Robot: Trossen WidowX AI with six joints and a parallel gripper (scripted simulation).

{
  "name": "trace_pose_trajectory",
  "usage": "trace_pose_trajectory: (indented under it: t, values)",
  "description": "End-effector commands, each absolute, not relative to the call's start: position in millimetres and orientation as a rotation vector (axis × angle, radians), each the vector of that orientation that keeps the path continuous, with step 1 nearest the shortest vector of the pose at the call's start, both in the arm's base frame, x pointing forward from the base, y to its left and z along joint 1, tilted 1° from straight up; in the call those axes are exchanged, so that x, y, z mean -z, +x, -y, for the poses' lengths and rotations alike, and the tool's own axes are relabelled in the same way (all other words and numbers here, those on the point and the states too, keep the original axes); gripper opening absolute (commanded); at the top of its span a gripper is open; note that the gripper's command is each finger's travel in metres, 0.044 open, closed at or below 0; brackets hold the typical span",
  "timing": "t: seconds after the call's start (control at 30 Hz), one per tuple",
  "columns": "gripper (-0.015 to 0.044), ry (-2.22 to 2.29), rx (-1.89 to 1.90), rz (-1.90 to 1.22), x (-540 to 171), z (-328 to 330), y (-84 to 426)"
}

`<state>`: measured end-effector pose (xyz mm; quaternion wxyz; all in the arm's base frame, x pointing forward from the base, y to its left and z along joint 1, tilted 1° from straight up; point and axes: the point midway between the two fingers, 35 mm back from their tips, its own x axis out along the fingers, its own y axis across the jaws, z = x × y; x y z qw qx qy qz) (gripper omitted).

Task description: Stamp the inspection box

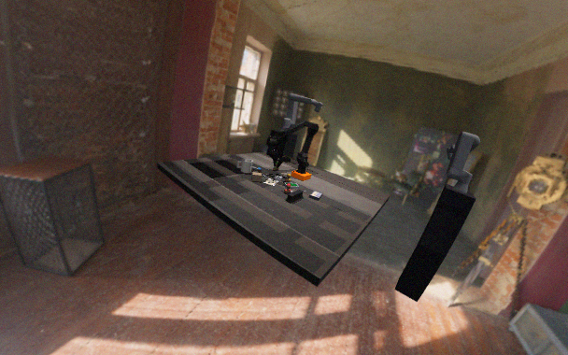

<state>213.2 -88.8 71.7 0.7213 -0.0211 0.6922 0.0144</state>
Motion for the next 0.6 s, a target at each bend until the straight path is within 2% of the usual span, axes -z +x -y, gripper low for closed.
trace_pose_trajectory:
  t: [0.0, 0.57]
  values:
    - [0.0, -0.048, -0.024, -1.533, -74.0, 89.5, 212.5]
    - [0.0, -0.05, -0.022, -1.533, -82.3, 89.1, 211.6]
